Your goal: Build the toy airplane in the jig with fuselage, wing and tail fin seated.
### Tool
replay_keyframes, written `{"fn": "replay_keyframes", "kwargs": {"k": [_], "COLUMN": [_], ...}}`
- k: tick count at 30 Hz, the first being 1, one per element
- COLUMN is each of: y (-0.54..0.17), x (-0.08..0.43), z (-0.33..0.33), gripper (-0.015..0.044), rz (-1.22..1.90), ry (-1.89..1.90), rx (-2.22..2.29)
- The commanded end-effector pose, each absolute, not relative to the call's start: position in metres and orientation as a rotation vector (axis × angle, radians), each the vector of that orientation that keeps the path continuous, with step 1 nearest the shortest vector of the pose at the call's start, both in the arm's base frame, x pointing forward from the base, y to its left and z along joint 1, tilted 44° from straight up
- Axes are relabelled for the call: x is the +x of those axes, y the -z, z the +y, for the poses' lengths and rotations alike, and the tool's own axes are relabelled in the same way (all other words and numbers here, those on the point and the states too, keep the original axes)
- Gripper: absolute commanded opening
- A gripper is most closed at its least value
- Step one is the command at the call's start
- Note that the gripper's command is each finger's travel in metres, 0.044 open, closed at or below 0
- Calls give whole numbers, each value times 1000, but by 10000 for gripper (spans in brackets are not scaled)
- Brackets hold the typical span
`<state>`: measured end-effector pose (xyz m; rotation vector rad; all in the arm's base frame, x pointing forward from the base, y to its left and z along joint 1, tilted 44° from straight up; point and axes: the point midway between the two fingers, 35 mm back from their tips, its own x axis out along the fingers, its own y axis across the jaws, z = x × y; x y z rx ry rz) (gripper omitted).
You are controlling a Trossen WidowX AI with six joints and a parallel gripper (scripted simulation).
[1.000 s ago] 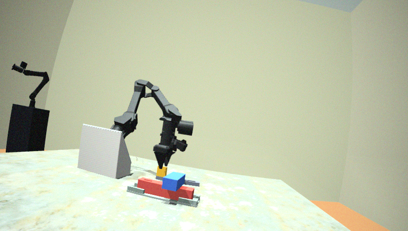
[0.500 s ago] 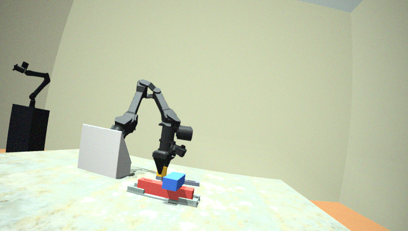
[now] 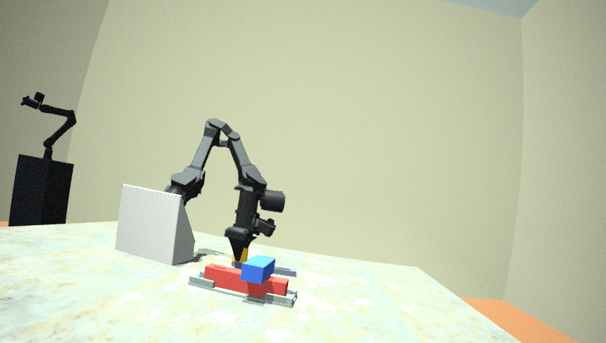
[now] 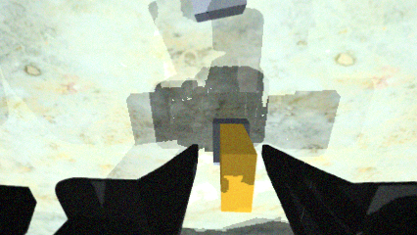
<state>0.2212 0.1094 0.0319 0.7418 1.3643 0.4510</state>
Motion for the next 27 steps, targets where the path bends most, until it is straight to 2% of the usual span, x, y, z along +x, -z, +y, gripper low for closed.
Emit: {"fn": "replay_keyframes", "kwargs": {"k": [1, 4, 13, 27], "y": [-31, -31, -31, -52], "x": [221, 221, 221, 221], "z": [109, 109, 109, 83], "gripper": [151, 73, 0, 0], "rz": [1367, 1367, 1367, 1386], "ry": [-444, -444, -444, -432], "rx": [743, 743, 743, 722]}}
